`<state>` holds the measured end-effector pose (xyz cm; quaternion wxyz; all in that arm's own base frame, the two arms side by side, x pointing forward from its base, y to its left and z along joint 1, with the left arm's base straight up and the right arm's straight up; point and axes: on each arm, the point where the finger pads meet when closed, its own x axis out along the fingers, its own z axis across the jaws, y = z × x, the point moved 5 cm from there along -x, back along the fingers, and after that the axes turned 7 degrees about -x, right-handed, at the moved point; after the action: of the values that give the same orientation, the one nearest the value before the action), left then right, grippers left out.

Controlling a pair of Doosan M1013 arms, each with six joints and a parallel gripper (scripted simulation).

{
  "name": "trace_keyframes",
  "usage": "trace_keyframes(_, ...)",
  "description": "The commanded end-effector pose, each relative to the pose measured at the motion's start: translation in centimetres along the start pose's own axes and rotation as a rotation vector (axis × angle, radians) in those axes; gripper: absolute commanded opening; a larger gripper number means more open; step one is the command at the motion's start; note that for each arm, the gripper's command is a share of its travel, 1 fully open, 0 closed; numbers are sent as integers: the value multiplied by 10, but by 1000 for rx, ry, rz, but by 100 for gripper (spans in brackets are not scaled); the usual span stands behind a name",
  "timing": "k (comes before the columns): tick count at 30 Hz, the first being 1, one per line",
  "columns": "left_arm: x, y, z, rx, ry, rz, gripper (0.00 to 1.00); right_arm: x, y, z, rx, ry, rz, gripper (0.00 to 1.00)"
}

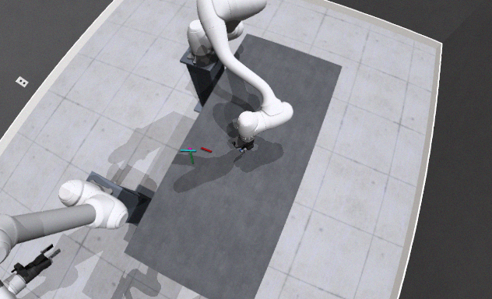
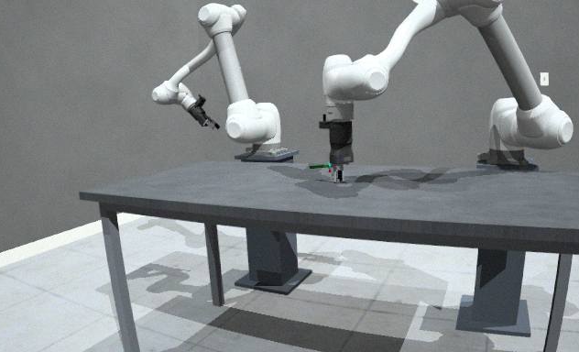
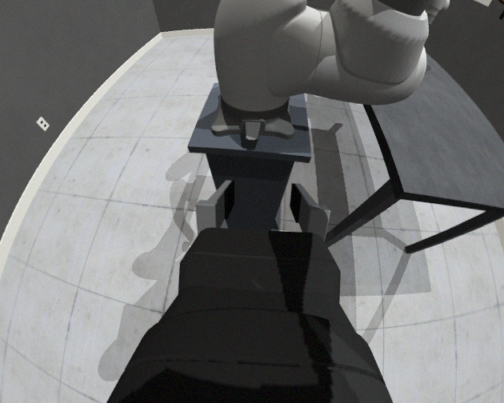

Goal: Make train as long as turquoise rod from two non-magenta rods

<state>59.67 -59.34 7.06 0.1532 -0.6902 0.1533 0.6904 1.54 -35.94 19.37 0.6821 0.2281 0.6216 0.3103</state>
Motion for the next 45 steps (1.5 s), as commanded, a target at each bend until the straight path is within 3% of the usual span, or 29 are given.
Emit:
trace_keyframes(1, -1, 0, -1, 0, 2, 0, 54, 0, 0, 0, 0, 0, -1, 100)
trace_keyframes(33, -1, 0, -1, 0, 2, 0, 54, 0, 0, 0, 0, 0, -1, 100)
trace_keyframes(34, -1, 0, -1, 0, 2, 0, 24, 0, 0, 0, 0, 0, -1, 100)
trace_keyframes(45, -1, 0, -1, 0, 2, 0, 24, 0, 0, 0, 0, 0, -1, 100)
